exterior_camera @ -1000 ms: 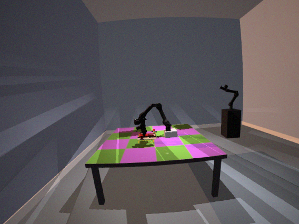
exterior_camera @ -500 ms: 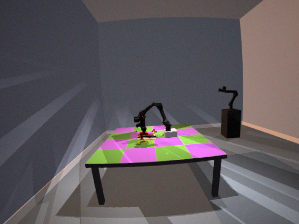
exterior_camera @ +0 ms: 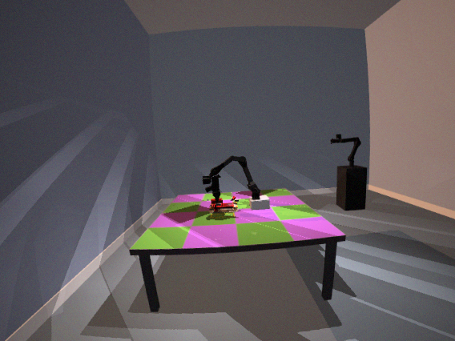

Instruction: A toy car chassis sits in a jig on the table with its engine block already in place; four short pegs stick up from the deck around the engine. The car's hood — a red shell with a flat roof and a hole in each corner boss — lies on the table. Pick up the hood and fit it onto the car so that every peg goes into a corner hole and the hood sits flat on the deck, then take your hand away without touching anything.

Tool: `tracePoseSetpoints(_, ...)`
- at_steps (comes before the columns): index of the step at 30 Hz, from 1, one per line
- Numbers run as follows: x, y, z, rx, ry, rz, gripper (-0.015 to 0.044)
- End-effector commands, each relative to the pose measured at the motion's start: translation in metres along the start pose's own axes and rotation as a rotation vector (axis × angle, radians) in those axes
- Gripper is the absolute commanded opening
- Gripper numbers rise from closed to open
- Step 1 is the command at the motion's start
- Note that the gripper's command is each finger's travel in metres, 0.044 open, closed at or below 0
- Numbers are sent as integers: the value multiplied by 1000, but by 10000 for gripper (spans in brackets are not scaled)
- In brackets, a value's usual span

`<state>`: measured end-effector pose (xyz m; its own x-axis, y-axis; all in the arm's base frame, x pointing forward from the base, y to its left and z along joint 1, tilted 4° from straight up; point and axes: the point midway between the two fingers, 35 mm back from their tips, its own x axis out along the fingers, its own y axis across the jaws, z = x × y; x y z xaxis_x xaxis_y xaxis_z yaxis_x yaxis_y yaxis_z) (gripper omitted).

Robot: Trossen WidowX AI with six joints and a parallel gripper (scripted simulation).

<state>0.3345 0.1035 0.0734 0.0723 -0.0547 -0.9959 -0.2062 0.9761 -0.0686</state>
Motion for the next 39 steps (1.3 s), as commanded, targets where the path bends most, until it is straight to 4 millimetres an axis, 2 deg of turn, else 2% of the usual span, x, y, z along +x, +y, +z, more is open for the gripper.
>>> tracePoseSetpoints(1, -1, -24, 1, 13, -3, -1, 0)
tracePoseSetpoints(23, -3, -135, -18, 97, 1, -7, 0)
tracePoseSetpoints(30, 2, -135, -18, 100, 1, -7, 0)
tracePoseSetpoints(39, 44, -138, -19, 100, 1, -7, 0)
